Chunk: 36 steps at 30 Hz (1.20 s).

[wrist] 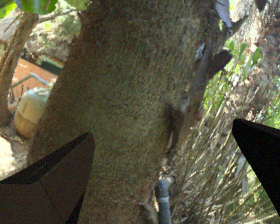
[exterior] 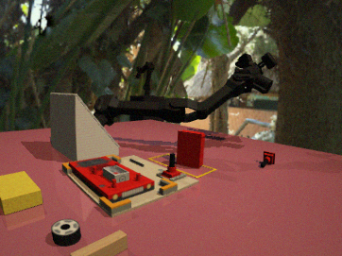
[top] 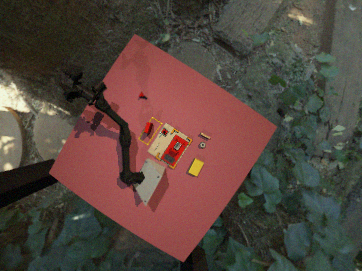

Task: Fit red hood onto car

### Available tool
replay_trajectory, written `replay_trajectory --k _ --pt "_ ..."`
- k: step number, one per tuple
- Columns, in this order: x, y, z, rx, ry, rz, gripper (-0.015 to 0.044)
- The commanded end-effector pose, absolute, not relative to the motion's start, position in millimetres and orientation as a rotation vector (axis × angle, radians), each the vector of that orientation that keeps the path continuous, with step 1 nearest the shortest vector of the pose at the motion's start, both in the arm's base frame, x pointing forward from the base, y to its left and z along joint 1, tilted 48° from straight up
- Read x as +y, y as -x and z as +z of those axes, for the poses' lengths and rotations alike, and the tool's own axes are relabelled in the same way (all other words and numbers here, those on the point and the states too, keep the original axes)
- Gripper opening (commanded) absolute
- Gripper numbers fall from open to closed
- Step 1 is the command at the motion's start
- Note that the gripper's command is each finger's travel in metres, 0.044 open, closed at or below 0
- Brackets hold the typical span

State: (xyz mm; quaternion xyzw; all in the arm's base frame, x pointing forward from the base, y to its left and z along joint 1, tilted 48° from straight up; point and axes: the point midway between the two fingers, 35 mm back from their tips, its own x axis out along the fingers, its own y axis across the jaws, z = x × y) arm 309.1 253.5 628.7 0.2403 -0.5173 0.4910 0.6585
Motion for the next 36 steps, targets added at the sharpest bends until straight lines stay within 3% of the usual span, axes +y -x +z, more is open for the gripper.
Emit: replay_trajectory --k 1,17,23,36 --pt "253 -307 630 -1.175 -0.549 1.115 0.0414" --pt "174 -117 708 -1.443 -1.094 1.424 0.0000" --pt "136 -73 716 -1.507 -1.255 1.520 0.0000" --pt "-21 18 706 -1.714 -1.818 1.818 0.0000"
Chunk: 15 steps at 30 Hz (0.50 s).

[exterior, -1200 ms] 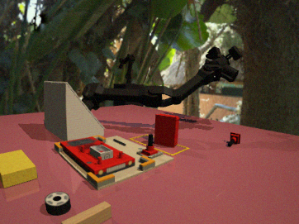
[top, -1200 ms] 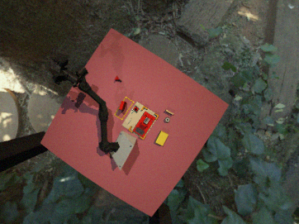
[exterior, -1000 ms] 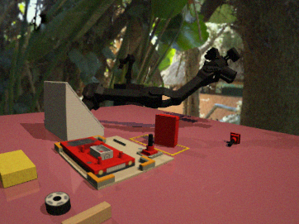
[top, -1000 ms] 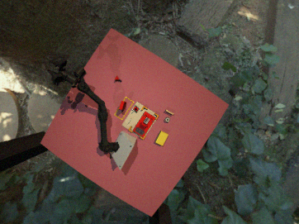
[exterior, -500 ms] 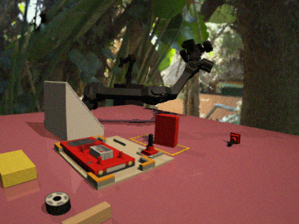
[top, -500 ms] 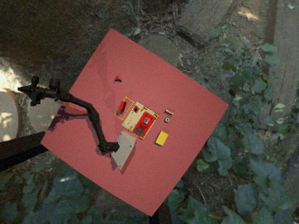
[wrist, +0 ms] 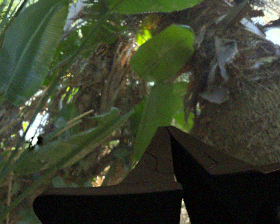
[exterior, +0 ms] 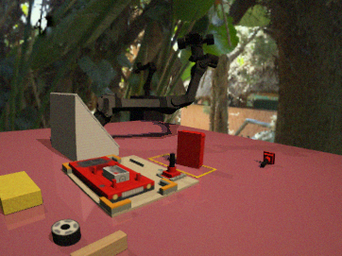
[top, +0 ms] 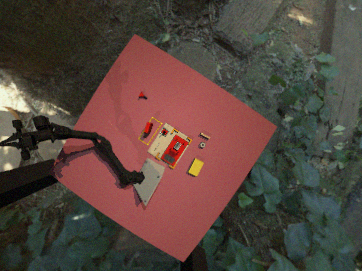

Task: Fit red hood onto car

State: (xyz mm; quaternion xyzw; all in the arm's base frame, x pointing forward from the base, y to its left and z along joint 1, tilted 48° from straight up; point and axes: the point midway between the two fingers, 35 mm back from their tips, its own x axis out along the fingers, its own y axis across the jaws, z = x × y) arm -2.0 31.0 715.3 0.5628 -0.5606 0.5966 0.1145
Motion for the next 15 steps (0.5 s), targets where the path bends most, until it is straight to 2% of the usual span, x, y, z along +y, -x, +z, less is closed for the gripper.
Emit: replay_trajectory --k 1,8,15 --pt "-36 21 702 -1.732 -1.871 1.838 0.0000" --pt "-138 21 666 -1.863 -2.272 1.959 0.0000" --pt "-224 -16 613 -2.015 -2.702 2.004 0.0000"
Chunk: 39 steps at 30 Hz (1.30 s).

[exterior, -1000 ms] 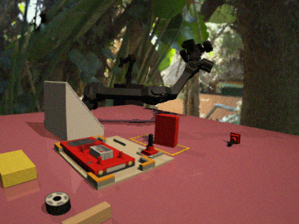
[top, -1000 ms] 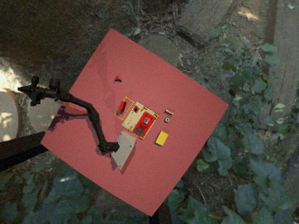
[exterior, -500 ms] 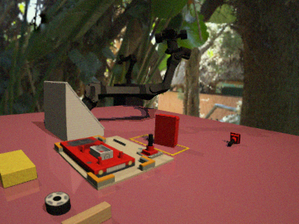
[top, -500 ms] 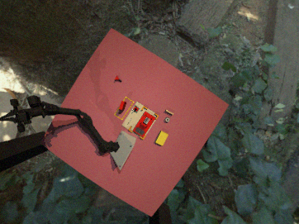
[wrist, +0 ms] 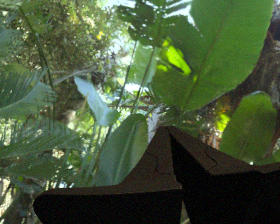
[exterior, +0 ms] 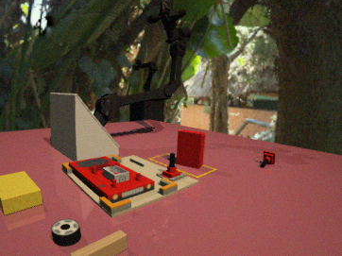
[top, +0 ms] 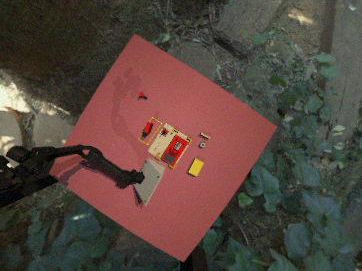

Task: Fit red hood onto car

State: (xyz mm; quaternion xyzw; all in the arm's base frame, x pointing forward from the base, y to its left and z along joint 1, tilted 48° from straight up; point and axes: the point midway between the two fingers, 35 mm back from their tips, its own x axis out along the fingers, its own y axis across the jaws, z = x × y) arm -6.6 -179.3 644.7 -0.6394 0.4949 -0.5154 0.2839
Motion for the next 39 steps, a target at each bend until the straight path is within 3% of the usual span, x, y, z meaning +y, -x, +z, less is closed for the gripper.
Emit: replay_trajectory --k 1,10,20,30,39 --pt "-232 -23 606 1.190 1.611 -1.167 0.0000" --pt "-283 -91 542 1.022 1.461 -0.832 0.0000" --pt "-297 -205 432 0.842 1.127 -0.357 0.0000" --pt "-243 -299 327 0.799 0.713 0.064 0.0000" --pt "-148 -352 230 0.914 0.307 0.471 0.0000"
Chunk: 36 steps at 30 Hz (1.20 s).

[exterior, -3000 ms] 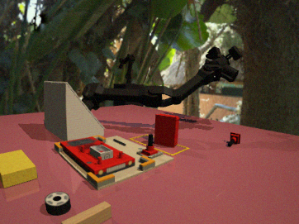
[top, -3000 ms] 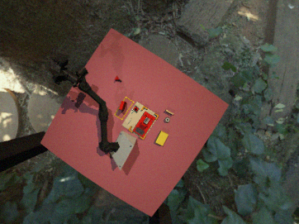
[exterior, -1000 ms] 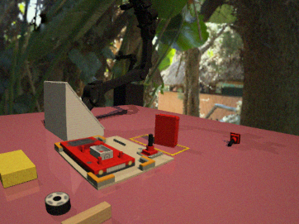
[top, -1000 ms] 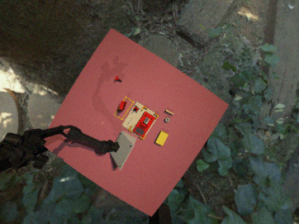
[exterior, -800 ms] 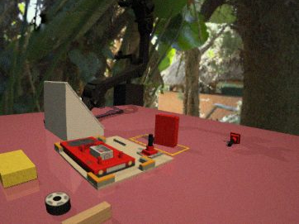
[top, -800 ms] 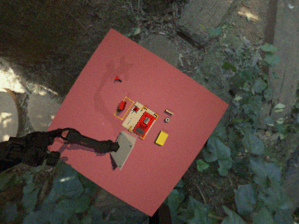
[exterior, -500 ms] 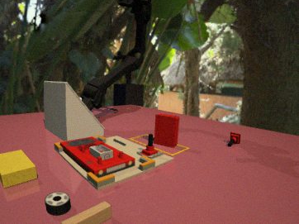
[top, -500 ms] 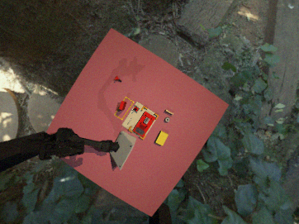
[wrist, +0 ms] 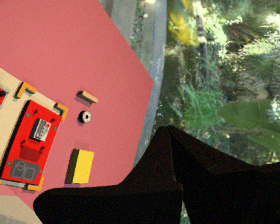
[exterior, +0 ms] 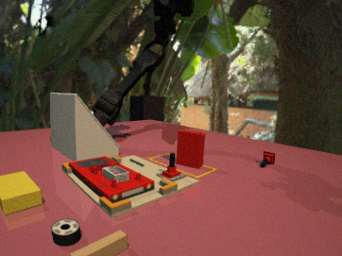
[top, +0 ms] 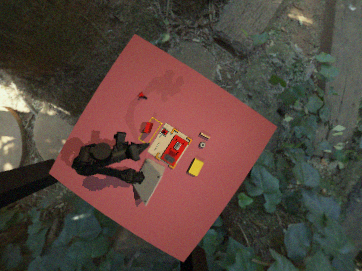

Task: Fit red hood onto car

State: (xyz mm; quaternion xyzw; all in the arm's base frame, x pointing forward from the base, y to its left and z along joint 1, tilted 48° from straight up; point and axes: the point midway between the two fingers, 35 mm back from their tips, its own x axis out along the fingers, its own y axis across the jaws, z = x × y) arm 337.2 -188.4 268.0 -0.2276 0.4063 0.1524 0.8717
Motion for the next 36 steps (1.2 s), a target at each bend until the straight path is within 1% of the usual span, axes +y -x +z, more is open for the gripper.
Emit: replay_trajectory --k 1,7,14,28,36 --pt "-135 -355 220 0.937 0.258 0.514 0.0000" --pt "-55 -359 167 1.116 -0.032 0.745 0.0000" --pt "32 -339 121 1.408 -0.349 0.927 0.0000" --pt "41 -336 116 1.439 -0.376 0.938 0.0000" --pt "62 -333 98 1.438 -0.376 0.938 0.0000"
